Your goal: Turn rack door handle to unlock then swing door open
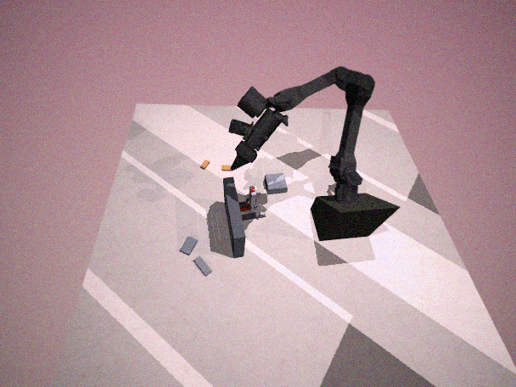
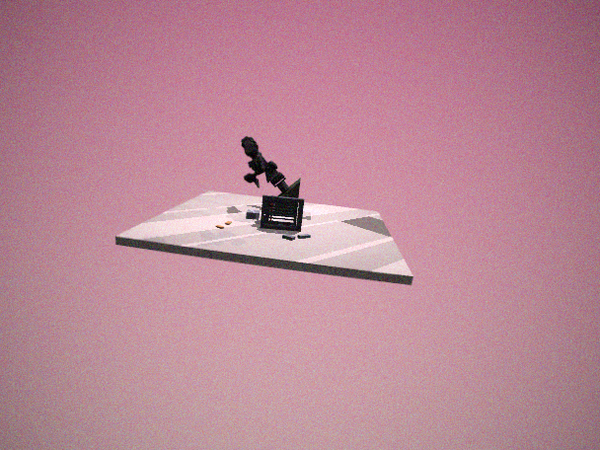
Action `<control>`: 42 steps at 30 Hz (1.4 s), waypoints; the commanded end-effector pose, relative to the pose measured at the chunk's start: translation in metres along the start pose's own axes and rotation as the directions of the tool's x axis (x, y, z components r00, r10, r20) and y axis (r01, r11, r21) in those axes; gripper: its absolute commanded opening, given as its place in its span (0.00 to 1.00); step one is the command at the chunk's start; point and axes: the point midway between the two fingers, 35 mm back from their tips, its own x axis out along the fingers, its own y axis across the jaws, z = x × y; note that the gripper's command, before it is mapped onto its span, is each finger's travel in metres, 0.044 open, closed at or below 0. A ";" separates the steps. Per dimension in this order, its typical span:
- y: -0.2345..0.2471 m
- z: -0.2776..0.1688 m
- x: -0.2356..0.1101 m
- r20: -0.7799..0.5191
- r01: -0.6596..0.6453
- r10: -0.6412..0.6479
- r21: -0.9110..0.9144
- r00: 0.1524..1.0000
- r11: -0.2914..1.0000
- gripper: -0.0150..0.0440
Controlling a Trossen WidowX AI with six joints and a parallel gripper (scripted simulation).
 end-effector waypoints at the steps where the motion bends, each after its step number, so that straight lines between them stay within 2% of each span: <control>1: 0.006 -0.015 0.010 -0.111 0.053 -0.058 -0.052 0.992 0.997 0.74; 15: 0.018 -0.056 0.021 -0.349 0.189 -0.296 -0.309 0.889 0.932 0.74; 28: 0.020 -0.076 0.019 -0.419 0.261 -0.541 -0.560 0.730 0.786 0.74; 42: 0.015 -0.080 0.027 -0.418 0.262 -0.552 -0.573 0.722 0.776 0.74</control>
